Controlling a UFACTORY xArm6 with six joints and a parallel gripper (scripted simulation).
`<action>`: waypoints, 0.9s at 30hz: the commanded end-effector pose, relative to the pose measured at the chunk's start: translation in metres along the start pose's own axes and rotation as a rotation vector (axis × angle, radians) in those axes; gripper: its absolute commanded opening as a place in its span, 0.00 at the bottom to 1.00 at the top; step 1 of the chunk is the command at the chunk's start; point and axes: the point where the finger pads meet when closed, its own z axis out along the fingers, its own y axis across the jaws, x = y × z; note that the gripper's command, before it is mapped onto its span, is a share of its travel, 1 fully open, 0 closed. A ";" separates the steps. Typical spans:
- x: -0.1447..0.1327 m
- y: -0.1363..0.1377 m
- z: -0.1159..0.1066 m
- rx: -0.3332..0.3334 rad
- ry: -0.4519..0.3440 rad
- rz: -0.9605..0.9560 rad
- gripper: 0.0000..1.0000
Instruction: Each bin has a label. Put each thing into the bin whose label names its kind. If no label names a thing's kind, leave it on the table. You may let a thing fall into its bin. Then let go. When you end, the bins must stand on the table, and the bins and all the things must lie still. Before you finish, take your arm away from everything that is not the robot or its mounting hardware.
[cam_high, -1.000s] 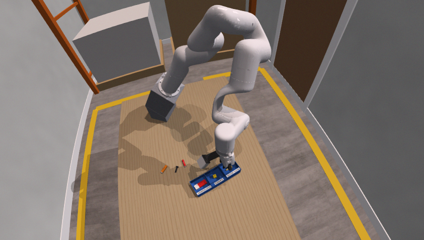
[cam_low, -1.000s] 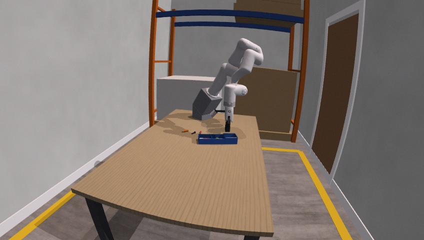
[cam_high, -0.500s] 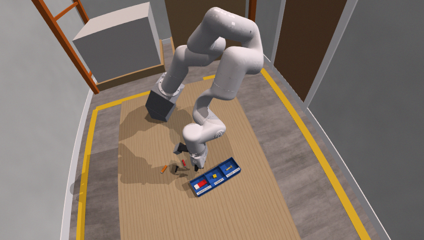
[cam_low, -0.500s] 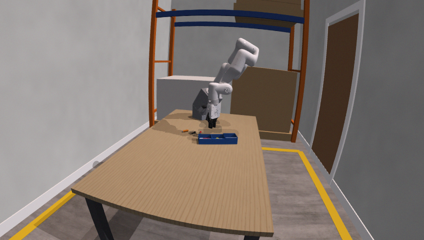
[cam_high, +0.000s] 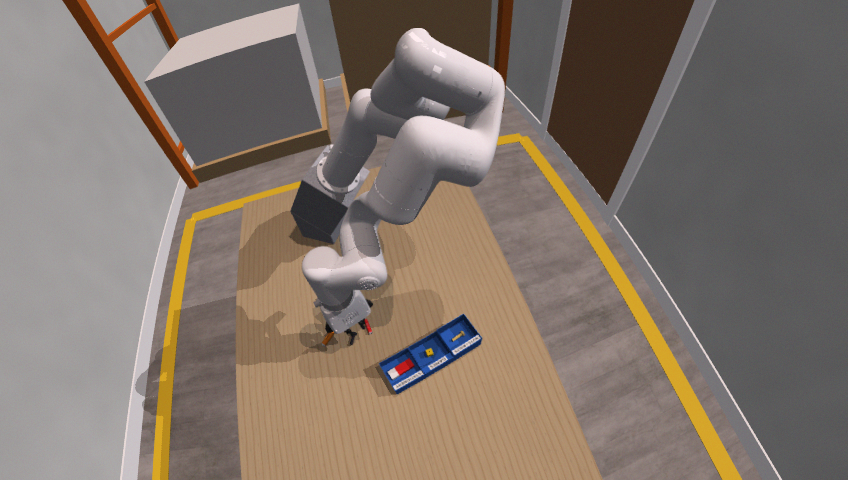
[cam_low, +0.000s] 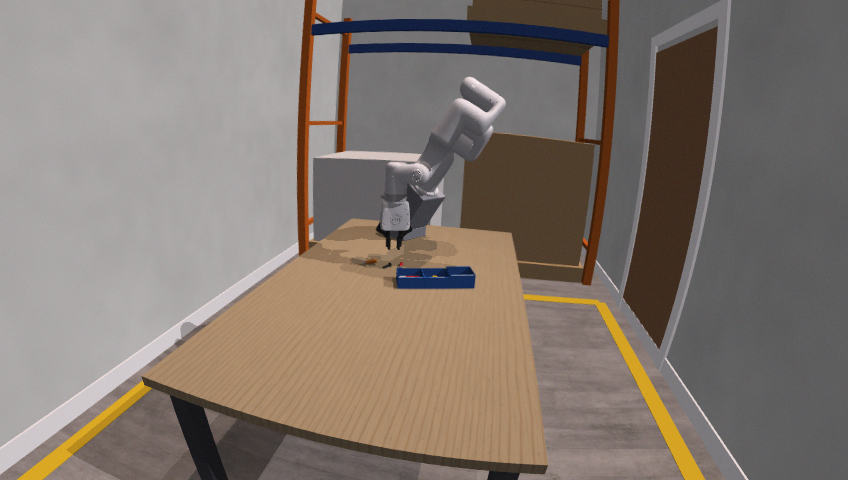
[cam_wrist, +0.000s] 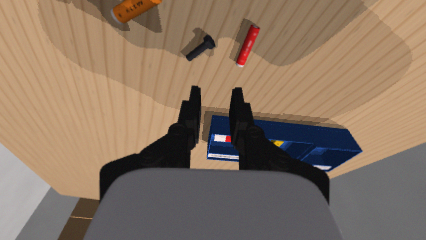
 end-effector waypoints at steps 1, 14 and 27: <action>0.006 -0.012 0.000 -0.007 0.007 0.120 0.29; 0.012 -0.021 0.000 -0.003 -0.001 0.638 0.29; 0.012 -0.021 0.000 -0.004 0.010 0.879 0.29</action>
